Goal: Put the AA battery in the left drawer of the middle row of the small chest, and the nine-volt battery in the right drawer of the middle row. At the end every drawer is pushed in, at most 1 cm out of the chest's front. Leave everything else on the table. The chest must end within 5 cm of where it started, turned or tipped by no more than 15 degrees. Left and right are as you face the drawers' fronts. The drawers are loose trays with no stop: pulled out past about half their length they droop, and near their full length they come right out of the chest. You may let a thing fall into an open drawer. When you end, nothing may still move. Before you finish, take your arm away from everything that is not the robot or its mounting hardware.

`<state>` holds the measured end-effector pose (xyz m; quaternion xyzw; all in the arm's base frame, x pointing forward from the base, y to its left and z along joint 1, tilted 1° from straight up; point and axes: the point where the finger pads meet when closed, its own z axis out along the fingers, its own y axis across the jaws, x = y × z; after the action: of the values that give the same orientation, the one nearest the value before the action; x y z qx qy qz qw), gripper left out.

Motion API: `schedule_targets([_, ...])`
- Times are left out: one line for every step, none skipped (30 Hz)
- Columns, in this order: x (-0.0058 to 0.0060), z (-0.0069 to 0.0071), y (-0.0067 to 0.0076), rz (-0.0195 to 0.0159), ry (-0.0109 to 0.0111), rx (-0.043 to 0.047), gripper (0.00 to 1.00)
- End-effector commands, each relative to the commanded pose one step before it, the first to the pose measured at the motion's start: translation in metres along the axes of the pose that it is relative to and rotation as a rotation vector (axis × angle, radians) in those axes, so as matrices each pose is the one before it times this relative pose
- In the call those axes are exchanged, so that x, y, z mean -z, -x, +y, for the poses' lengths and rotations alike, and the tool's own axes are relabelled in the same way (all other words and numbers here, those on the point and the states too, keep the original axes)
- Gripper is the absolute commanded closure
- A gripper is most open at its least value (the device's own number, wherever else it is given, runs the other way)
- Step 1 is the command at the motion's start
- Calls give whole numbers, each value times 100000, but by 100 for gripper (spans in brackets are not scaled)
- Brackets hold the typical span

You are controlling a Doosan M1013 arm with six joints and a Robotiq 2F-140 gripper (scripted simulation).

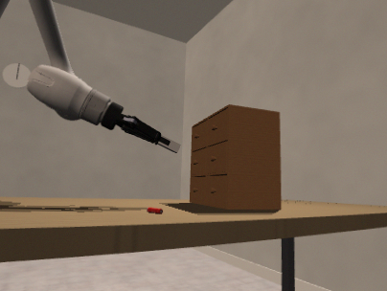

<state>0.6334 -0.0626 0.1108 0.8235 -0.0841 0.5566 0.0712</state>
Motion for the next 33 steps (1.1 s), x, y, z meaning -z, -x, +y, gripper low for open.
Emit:
schedule_targets([201,-8,-86,-1816,-20,-19,100])
schedule_targets([75,-4,-27,-626,-13,-4,100])
schedule_targets([64,7,-29,-686,25,9,100])
schedule_targets([73,5,-31,-738,18,6,100])
schedule_targets([83,2,-33,-791,8,2,100])
schedule_targets([94,-1,-34,-844,-4,-1,100])
schedule_targets([0,0,0,0,0,0,100])
schedule_targets([0,0,0,0,0,0,100])
schedule_targets([107,-5,-36,-898,-19,-6,100])
schedule_targets([117,-7,-37,-954,-25,-7,100])
schedule_targets([99,13,-37,-1031,45,13,100])
schedule_targets([114,6,-39,-1086,20,6,100])
schedule_targets([130,-3,-40,-1141,-10,-3,100])
schedule_targets([148,-13,-42,-1195,-45,-12,100])
schedule_targets([135,14,-40,-1282,44,12,100])
schedule_targets([143,11,-41,-1348,36,9,100])
schedule_targets([165,-7,-42,-1401,-26,-6,100])
schedule_targets([179,-12,-42,-1467,-41,-8,100])
schedule_targets([163,32,-38,-1579,101,22,100])
schedule_targets([189,-5,-40,-1627,-17,-3,100])
schedule_targets([208,-20,-40,-1688,-66,-11,100])
schedule_targets([191,50,-31,-1821,160,27,100])
schedule_targets([223,-24,-38,-1850,-78,-12,100])
schedule_targets([0,0,0,0,0,0,100])
schedule_targets([0,0,0,0,0,0,100])
schedule_targets([177,4,-23,-1486,10,2,100])
schedule_targets([118,56,-5,-1137,176,23,100])
schedule_targets([130,10,-11,-1145,28,4,100])
schedule_targets([143,-40,-21,-1142,-129,-14,100])
schedule_targets([135,-49,-22,-1025,-157,-15,100])
schedule_targets([60,82,13,-644,257,25,100])
schedule_targets([64,59,11,-650,183,17,100])
schedule_targets([68,34,8,-649,105,10,100])
